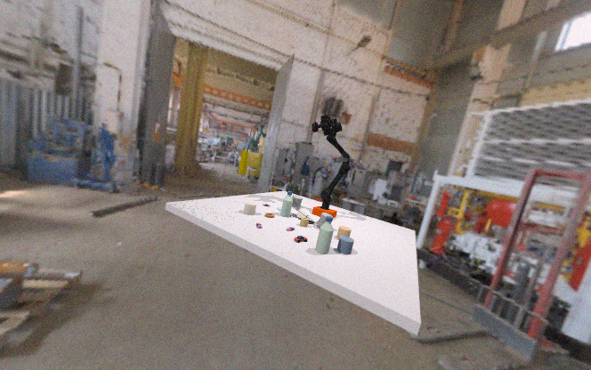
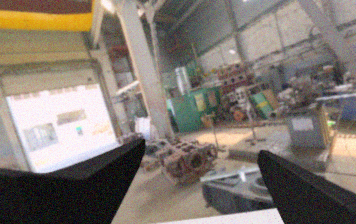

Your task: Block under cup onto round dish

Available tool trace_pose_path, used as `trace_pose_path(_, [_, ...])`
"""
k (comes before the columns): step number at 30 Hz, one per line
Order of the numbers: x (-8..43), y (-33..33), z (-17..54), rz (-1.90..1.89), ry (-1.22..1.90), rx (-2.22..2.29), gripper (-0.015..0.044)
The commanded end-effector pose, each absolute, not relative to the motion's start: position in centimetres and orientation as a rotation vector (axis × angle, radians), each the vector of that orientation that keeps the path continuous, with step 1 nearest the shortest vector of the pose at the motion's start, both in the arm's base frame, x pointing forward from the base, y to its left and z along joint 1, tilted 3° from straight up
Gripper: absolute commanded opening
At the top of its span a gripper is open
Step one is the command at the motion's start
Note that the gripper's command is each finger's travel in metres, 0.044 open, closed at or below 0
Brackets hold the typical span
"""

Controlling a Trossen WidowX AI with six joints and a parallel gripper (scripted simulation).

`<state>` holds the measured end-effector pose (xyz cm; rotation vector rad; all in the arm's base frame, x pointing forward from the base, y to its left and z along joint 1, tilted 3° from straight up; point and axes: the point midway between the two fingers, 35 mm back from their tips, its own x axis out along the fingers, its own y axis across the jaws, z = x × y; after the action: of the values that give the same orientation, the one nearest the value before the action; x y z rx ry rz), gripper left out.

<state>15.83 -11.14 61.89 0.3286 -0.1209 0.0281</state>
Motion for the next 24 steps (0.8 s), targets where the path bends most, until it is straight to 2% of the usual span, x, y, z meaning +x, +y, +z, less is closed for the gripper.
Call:
trace_pose_path(1, [15.9, -11.1, 61.9, 0.03, -0.123, 0.331, 0.0426])
trace_pose_path(2, [16.0, -11.1, 61.9, 0.035, -0.13, 0.337, 0.044])
trace_pose_path(24, [21.0, -10.8, 59.4, 0.14, -0.281, 0.653, 0.044])
